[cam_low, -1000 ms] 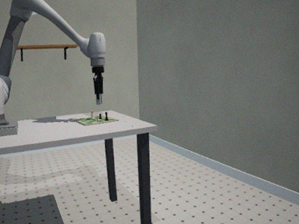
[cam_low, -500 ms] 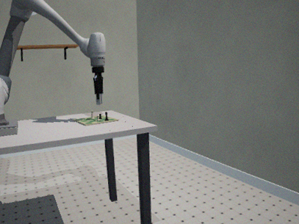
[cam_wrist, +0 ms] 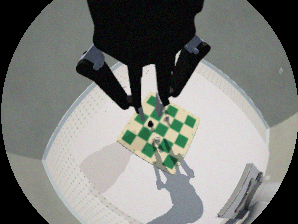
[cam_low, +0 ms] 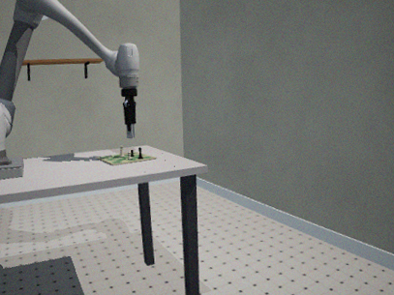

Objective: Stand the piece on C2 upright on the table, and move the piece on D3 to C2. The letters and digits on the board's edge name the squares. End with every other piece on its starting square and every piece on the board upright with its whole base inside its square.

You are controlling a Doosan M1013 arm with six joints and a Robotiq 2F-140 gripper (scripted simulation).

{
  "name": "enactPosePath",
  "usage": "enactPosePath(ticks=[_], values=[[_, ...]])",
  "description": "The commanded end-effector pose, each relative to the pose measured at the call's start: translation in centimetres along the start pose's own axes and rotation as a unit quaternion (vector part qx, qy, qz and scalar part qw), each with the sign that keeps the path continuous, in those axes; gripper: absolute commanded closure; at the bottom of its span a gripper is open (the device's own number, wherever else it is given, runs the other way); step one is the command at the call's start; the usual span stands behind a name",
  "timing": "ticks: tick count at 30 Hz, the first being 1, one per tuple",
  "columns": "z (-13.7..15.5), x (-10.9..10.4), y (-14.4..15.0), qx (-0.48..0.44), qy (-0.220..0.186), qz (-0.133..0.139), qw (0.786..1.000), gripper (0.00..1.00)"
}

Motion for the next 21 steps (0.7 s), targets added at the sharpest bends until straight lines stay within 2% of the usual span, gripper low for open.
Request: enactPosePath(ticks=[1,21], values=[[0.0,0.2,0.0,0.000,0.000,0.000,1.000,0.80],[0.0,2.6,0.0,0.000,0.000,0.000,1.000,0.80]])
Point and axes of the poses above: the point where the finger pads meet when closed, its own x axis out along the fingers, its own y axis across the jaws, z = x × y, the point moved 4 cm from there along -x, back along the fingers, and after that the axes turned 7 degrees about -x, right-handed, at the moved point
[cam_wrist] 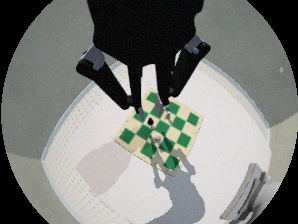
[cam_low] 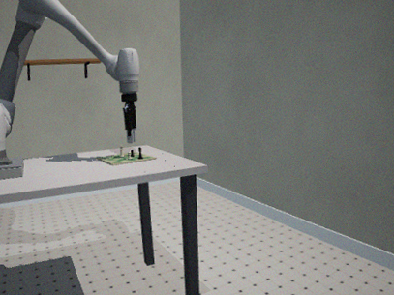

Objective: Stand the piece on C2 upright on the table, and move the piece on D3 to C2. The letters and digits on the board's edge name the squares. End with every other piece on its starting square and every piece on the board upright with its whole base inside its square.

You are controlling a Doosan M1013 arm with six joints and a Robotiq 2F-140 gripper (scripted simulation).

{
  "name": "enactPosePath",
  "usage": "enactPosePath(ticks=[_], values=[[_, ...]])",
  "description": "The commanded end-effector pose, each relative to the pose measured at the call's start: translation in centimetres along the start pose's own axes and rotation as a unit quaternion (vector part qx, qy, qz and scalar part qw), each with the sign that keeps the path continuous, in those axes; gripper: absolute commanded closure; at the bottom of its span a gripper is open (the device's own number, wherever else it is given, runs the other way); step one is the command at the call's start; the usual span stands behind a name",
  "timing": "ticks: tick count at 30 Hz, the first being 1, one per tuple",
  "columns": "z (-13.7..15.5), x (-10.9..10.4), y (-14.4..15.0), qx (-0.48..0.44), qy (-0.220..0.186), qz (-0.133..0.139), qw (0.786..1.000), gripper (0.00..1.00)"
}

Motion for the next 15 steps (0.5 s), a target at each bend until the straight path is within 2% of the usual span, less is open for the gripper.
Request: enactPosePath(ticks=[1,15], values=[[0.0,0.2,0.0,0.000,0.000,0.000,1.000,0.80],[0.0,2.1,0.0,0.000,0.000,0.000,1.000,0.80]])
Point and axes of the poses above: the point where the finger pads meet when closed, its own x axis out along the fingers, its own y axis across the jaws, z = x × y, the point moved 4 cm from there along -x, back along the fingers, and after that the axes turned 7 degrees about -x, right-handed, at the moved point
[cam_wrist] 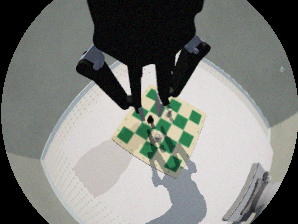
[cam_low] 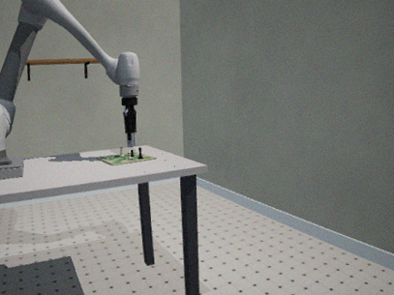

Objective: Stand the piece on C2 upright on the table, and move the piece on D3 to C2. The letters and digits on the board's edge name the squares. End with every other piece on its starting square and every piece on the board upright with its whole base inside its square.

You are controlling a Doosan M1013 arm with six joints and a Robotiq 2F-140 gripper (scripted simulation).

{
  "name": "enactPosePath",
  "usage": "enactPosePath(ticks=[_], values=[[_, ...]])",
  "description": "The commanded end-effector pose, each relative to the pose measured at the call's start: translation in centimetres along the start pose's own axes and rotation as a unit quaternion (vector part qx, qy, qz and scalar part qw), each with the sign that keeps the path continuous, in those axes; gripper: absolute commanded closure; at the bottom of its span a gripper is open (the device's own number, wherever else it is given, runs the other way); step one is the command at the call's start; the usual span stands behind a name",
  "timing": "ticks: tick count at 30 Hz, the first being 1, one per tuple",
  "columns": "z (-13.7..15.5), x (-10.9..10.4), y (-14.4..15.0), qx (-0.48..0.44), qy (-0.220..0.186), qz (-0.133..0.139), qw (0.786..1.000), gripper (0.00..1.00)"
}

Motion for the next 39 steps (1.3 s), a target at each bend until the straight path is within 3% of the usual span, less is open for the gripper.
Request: enactPosePath(ticks=[1,39], values=[[0.00,0.29,0.01,0.000,0.000,0.000,1.000,0.80],[0.00,0.72,0.01,0.000,0.000,0.000,1.000,0.80]])
Point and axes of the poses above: the point where the finger pads meet when closed, its own x axis out along the fingers, its own y axis across the jaws, z = x × y, the point moved 4 cm from there along -x, back along the fingers, and after that the axes turned 7 degrees about -x, right-handed, at the moved point
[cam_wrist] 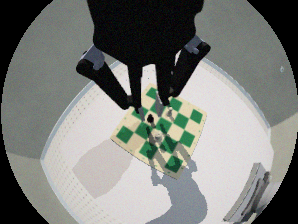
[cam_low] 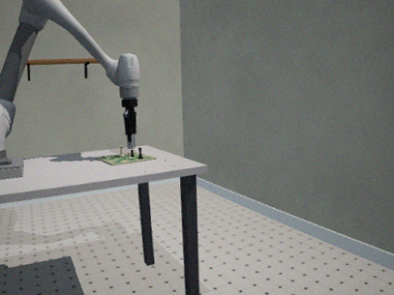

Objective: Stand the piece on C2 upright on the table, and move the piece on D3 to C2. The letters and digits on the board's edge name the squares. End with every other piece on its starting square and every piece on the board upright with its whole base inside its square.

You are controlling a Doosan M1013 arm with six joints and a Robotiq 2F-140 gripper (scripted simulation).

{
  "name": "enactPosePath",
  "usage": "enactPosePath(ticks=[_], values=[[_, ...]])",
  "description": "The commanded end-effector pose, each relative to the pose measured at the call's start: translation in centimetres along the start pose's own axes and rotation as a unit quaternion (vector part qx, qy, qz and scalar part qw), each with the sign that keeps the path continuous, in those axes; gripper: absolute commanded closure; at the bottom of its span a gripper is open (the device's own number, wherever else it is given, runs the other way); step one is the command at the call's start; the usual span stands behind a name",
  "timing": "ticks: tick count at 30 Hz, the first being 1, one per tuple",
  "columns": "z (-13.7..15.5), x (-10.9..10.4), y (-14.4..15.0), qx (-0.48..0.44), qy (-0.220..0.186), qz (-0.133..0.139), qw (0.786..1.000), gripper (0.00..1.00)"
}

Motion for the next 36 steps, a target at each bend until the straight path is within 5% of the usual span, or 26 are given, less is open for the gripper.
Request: enactPosePath(ticks=[1,19,36], values=[[0.0,0.0,0.0,0.000,0.000,0.000,1.000,0.80],[0.0,0.1,0.0,0.000,0.000,0.000,1.000,0.80],[0.0,2.6,0.0,0.000,0.000,0.000,1.000,0.80]])
Point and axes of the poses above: the point where the finger pads meet when closed, its own x axis out along the fingers, its own y axis across the jaws, z = x × y, the point moved 4 cm from there along -x, back along the fingers, and after that the axes turned 7 degrees about -x, right-handed, at the moved point
